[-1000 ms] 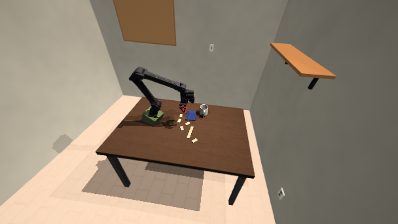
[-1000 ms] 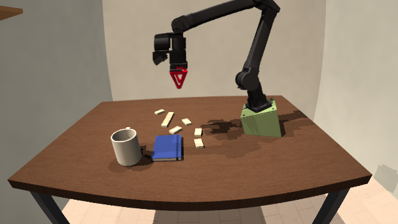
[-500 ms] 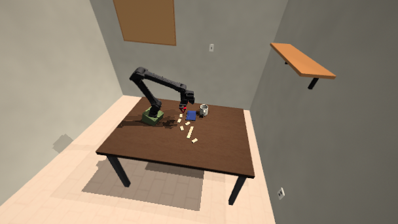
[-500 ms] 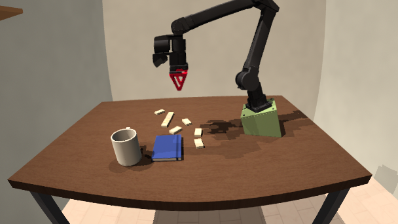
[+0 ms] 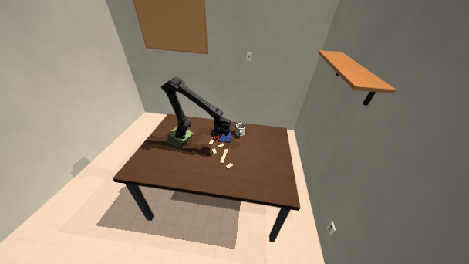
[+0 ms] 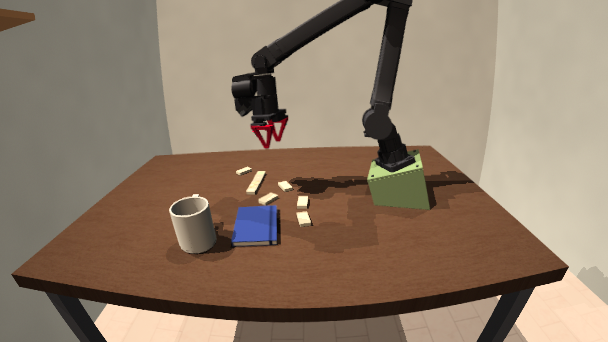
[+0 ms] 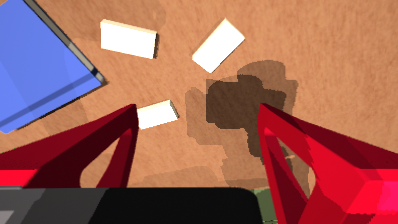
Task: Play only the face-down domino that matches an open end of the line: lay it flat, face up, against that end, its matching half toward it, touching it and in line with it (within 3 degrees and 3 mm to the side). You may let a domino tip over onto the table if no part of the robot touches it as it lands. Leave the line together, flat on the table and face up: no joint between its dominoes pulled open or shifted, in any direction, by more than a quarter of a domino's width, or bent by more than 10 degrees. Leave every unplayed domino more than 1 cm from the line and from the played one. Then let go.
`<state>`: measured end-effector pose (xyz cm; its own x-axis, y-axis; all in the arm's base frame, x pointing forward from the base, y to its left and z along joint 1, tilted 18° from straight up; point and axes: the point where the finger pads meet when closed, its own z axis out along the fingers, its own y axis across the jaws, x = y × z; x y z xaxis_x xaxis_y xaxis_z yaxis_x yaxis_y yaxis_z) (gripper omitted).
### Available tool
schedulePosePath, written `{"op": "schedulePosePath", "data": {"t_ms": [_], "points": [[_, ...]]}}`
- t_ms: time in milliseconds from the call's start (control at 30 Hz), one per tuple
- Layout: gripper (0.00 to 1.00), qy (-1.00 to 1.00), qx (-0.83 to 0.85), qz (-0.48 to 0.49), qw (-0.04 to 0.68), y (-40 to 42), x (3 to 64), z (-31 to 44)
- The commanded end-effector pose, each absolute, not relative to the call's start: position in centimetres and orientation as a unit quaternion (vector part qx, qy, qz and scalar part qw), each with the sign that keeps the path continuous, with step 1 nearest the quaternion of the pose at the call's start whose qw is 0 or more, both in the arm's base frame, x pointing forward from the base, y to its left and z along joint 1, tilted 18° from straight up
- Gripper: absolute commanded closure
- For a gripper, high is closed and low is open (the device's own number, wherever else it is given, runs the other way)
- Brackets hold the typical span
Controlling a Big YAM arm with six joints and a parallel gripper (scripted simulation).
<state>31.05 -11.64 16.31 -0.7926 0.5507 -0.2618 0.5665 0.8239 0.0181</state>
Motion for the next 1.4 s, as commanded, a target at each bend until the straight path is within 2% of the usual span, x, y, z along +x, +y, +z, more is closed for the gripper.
{"op": "schedulePosePath", "data": {"t_ms": [0, 133, 167, 467, 700, 733, 1033, 1367], "points": [[0.28, 0.927, 0.334, -0.024, 0.167, -12.6, 33.9, 19.2], [0.28, 0.927, 0.334, -0.024, 0.167, -12.6, 33.9, 19.2], [0.28, 0.933, 0.333, -0.025, 0.132, -12.9, 32.0, 16.2], [0.28, 0.861, 0.473, -0.002, 0.187, -20.2, 37.7, 17.9], [0.28, 0.861, 0.473, -0.002, 0.187, -20.2, 37.7, 17.9], [0.28, 0.872, 0.462, -0.005, 0.164, -20.2, 36.5, 16.0], [0.28, 0.86, 0.474, -0.005, 0.187, -27.7, 42.3, 17.8], [0.28, 0.862, 0.477, -0.004, 0.17, -28.0, 41.7, 16.4]]}}
